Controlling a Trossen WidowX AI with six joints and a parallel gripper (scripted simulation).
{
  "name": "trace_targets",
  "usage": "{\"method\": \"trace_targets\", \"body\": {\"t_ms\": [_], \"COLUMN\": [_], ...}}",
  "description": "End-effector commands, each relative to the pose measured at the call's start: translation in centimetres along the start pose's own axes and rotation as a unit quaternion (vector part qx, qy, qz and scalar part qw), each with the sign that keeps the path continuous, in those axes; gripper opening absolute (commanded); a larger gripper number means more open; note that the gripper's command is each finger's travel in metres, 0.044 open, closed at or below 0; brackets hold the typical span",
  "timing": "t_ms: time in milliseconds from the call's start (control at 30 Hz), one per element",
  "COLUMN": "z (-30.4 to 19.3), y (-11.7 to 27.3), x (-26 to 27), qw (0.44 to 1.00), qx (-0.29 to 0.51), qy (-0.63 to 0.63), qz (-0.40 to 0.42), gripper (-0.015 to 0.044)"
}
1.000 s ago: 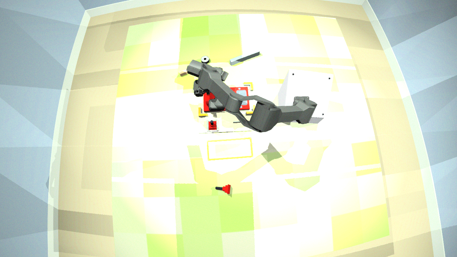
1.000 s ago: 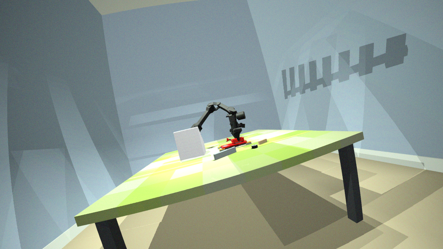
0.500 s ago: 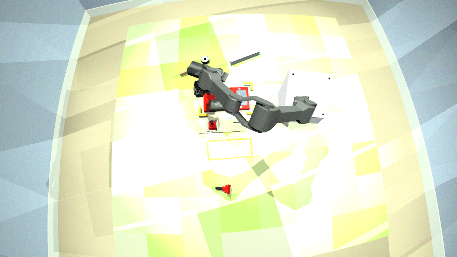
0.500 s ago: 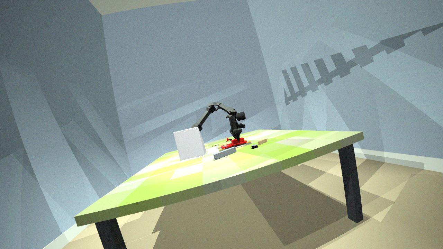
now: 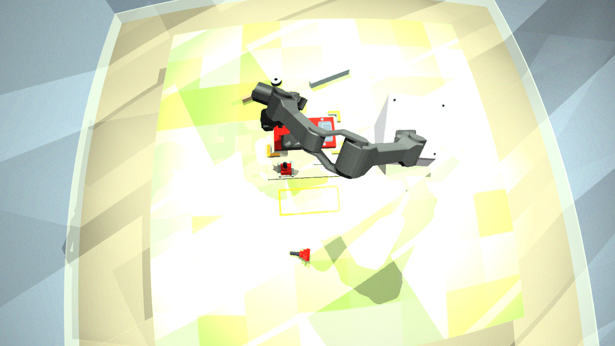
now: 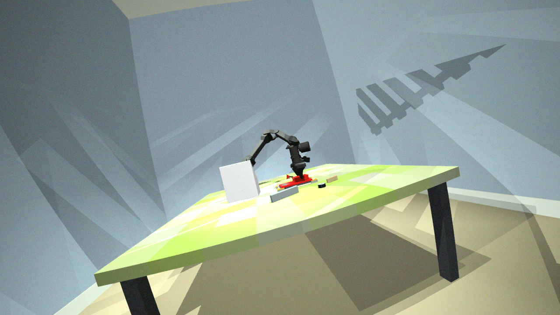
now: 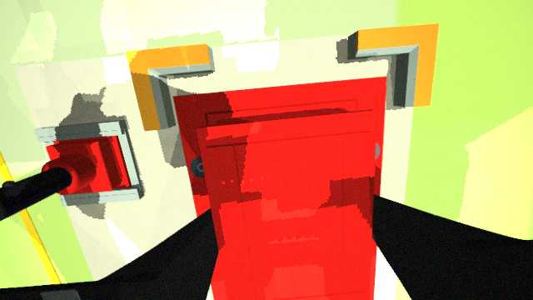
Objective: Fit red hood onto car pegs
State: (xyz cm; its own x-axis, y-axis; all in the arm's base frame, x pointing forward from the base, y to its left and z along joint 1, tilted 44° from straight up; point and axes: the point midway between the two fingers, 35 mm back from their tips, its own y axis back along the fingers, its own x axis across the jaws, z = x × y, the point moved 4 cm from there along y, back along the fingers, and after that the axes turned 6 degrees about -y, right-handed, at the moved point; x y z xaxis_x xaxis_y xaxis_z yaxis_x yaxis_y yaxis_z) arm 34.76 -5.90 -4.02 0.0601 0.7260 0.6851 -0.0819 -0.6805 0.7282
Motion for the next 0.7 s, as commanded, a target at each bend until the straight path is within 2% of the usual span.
{"method": "trace_targets", "body": {"t_ms": [0, 67, 233, 433, 667], "z": [0.0, 0.0, 0.1, 0.0, 0.0], "y": [0.0, 0.0, 1.6, 7.1, 7.3], "x": [0.0, 0.0, -0.1, 0.0, 0.0], "qw": [1.000, 1.000, 1.000, 1.000, 1.000], "qx": [0.000, 0.000, -0.001, -0.002, -0.002], "qy": [0.000, 0.000, 0.000, 0.000, 0.000], "qz": [0.000, 0.000, -0.001, -0.001, -0.001], "gripper": [0.0394, 0.0440, 0.0440, 0.0440, 0.0440]}}
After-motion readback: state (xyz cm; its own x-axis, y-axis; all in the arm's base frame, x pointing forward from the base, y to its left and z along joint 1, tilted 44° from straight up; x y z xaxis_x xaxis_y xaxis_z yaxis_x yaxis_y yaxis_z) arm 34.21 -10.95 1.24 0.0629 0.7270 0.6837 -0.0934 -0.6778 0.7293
